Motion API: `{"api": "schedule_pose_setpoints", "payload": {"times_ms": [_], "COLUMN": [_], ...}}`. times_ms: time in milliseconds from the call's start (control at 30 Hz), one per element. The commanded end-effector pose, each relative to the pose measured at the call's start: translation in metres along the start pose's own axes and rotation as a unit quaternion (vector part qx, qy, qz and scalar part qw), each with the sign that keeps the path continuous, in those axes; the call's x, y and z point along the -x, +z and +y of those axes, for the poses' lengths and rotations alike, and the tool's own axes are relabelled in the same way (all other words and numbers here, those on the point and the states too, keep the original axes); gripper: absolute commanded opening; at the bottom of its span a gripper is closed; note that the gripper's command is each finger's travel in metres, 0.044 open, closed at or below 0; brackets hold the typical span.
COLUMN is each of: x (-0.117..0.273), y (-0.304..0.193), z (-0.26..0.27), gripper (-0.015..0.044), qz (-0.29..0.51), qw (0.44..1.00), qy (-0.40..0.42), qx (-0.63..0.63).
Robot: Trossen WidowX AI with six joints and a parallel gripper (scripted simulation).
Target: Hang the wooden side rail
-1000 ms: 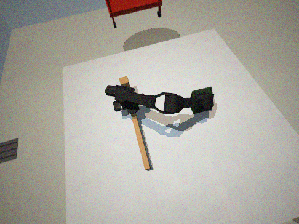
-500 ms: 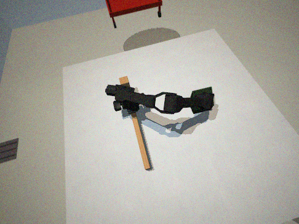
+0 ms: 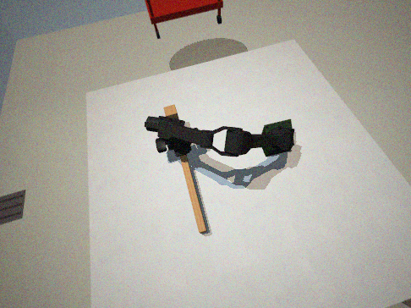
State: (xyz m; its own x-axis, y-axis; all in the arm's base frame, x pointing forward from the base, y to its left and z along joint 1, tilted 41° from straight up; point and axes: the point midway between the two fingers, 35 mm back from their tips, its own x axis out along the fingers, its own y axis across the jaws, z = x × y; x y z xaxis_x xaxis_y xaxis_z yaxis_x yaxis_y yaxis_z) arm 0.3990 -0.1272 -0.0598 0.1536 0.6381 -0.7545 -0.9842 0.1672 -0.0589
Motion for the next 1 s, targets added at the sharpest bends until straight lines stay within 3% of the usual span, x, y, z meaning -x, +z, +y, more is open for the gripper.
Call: {"api": "schedule_pose_setpoints", "payload": {"times_ms": [0, 967], "x": [0.0047, 0.0046], "y": [-0.004, -0.007], "z": [-0.0003, -0.0007], "gripper": [0.0, 0.0], "qz": [0.004, 0.004], "qw": [1.0, 1.0], "qy": [-0.003, -0.004], "qx": [0.0, 0.0]}}
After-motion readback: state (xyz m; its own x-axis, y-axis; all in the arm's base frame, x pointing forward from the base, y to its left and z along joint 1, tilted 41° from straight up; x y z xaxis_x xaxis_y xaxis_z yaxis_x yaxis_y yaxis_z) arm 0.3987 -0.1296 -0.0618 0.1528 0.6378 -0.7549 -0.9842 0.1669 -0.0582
